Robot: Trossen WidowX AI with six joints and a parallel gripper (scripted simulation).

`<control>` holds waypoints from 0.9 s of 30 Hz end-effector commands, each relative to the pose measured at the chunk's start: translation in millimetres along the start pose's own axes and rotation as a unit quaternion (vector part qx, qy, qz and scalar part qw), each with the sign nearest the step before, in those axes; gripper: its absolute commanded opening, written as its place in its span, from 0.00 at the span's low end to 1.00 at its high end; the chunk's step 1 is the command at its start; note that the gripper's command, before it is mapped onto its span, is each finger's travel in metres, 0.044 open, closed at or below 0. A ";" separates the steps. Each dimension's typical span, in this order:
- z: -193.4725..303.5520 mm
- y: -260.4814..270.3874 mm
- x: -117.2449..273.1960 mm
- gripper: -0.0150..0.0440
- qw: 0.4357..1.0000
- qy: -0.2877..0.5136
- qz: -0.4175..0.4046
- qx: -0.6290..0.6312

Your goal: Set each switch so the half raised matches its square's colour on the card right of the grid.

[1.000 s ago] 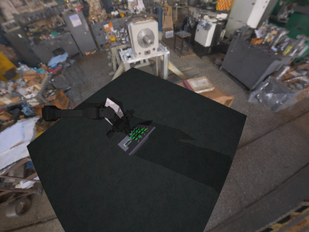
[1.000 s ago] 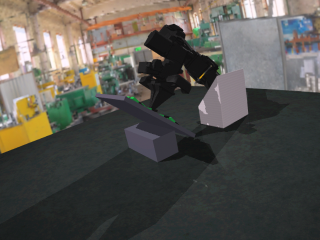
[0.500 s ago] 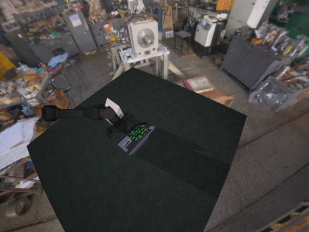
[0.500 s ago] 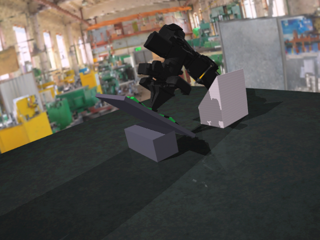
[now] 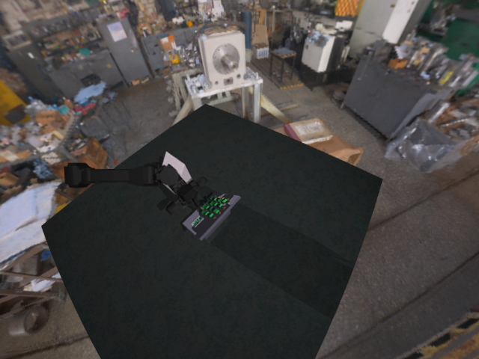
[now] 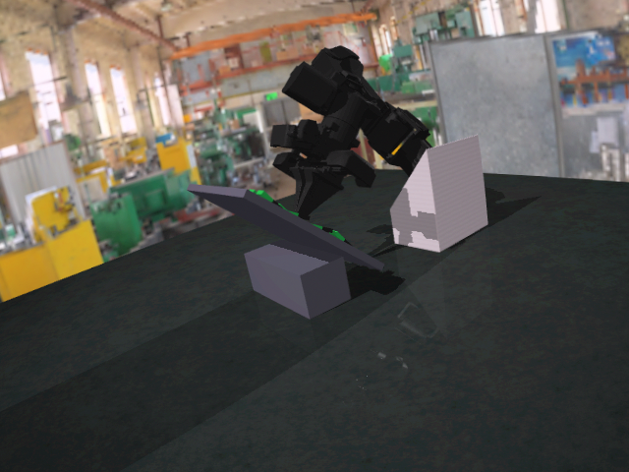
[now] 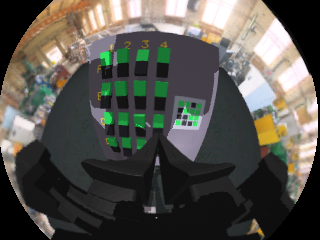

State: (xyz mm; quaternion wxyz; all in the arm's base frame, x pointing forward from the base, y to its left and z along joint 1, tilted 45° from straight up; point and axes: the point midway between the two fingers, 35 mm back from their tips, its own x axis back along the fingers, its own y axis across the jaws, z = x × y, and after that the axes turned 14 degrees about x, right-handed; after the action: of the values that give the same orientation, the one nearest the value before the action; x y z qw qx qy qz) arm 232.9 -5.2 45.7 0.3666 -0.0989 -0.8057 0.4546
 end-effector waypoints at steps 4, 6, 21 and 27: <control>-0.2 0.8 -1.1 0.25 1.000 -0.001 -0.002 0.003; -0.2 0.8 -1.3 0.25 1.000 -0.001 -0.002 0.003; -0.1 0.8 -3.4 0.25 1.000 -0.001 -0.002 0.003; -0.1 0.8 -4.2 0.25 1.000 -0.001 -0.002 0.003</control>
State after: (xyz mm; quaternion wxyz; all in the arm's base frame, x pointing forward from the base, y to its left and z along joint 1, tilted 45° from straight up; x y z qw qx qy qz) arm 235.3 -7.1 43.7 0.3668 -0.0990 -0.8055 0.4548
